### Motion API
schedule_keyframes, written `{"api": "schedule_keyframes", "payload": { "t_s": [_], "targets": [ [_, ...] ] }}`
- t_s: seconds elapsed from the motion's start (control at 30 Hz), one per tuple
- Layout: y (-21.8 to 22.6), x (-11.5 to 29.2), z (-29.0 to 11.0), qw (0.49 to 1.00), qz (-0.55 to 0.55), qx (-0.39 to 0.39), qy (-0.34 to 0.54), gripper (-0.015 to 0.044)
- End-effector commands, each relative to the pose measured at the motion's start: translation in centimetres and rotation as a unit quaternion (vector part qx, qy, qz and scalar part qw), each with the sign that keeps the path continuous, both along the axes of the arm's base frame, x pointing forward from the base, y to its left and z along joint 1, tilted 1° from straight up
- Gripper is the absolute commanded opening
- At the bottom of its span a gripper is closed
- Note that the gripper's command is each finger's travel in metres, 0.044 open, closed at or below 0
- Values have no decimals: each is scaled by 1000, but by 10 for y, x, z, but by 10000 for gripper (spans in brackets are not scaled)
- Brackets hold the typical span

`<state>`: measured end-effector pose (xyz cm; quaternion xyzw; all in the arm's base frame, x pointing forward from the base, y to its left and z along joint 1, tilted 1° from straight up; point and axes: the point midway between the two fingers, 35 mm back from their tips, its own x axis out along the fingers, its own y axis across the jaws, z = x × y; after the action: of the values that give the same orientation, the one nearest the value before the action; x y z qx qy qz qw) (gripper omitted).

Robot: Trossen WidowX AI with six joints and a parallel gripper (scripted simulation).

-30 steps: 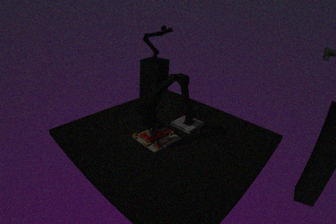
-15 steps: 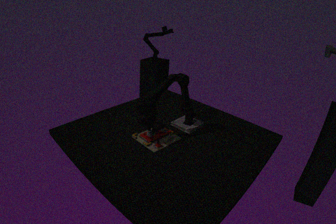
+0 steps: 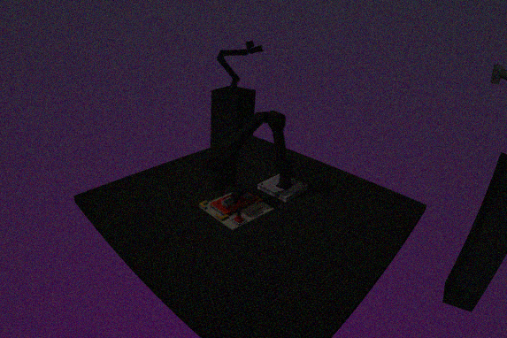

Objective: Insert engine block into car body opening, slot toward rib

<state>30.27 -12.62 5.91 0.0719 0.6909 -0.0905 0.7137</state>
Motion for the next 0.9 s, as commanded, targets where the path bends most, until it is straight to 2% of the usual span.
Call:
{"api": "schedule_keyframes", "payload": {
  "t_s": [0.0, 0.47, 0.87],
  "targets": [
    [0, 0, 0, 1000, 0, 0, 0, 440],
    [0, 0, 14, 1000, 3, 0, 1, 440],
    [0, 0, 14, 1000, 3, 0, 1, 125]
  ]
}}
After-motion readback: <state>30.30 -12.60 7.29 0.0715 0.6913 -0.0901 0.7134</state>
